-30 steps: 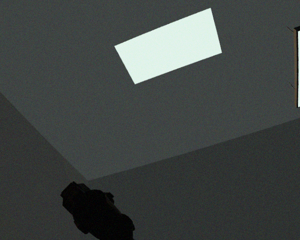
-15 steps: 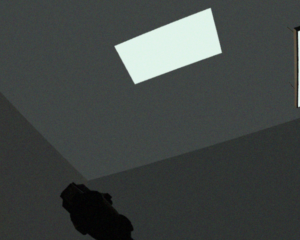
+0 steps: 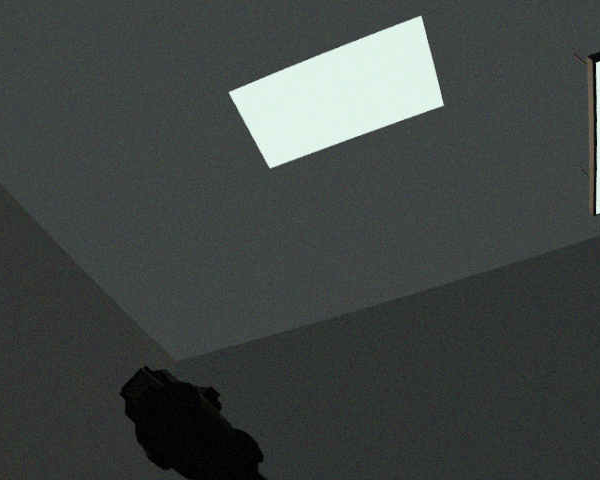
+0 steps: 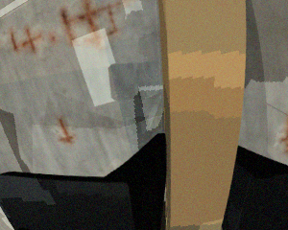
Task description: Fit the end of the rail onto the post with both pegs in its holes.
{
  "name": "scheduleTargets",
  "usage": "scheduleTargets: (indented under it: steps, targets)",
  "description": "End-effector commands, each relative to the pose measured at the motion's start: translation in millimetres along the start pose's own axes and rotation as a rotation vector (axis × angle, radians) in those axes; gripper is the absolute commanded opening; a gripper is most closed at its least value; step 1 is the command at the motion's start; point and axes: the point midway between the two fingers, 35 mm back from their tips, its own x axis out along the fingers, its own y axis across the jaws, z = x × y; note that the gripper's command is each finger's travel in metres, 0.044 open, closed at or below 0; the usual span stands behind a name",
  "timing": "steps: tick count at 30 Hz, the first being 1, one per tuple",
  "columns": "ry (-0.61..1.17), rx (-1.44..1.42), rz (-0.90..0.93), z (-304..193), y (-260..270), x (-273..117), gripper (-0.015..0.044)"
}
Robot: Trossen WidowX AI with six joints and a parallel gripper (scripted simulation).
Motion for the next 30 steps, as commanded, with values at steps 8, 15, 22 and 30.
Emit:
scheduleTargets:
  steps: [8,15,22,30]
  targets:
    - [-0.001,-0.003,-0.002,-4.1,-0.3,0.1,0.0]
    - [-0.001,-0.003,-0.002,-6.1,-0.3,0.7,0.0]
    - [0.0,-0.003,-0.002,-8.3,-0.3,0.6,0.0]
    - [0.0,-0.003,-0.002,-10.9,-0.3,0.2,0.0]
